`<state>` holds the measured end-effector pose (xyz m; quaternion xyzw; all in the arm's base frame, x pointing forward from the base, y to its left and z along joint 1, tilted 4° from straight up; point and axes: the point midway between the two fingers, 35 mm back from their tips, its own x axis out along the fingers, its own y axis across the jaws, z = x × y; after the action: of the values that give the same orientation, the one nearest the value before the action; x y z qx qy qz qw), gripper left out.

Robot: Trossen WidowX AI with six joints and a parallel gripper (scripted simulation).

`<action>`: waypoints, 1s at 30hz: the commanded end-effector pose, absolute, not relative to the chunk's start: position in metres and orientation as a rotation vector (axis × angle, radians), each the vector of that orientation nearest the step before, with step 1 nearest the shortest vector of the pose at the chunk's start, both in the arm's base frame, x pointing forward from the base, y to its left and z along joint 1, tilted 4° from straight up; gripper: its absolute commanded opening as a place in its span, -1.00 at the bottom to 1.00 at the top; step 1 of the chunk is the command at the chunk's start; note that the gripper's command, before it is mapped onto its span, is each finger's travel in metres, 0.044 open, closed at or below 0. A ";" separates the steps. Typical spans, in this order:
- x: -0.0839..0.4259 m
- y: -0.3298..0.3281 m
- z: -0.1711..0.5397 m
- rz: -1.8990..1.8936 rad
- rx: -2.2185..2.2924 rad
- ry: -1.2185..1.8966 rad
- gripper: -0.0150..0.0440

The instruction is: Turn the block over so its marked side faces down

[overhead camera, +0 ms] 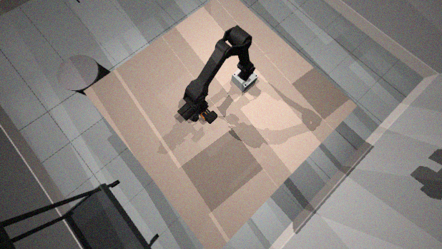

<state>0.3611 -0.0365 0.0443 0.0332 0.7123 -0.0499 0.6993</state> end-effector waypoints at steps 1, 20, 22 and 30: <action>0.363 -0.038 0.044 -0.147 0.097 1.590 1.00; 0.363 -0.041 -0.013 -0.148 0.097 1.590 1.00; 0.363 -0.042 -0.017 -0.149 0.097 1.591 1.00; 0.362 -0.042 -0.029 -0.148 0.097 1.590 1.00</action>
<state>0.3657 -0.0415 -0.0227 0.0458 0.7090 -0.0665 0.7006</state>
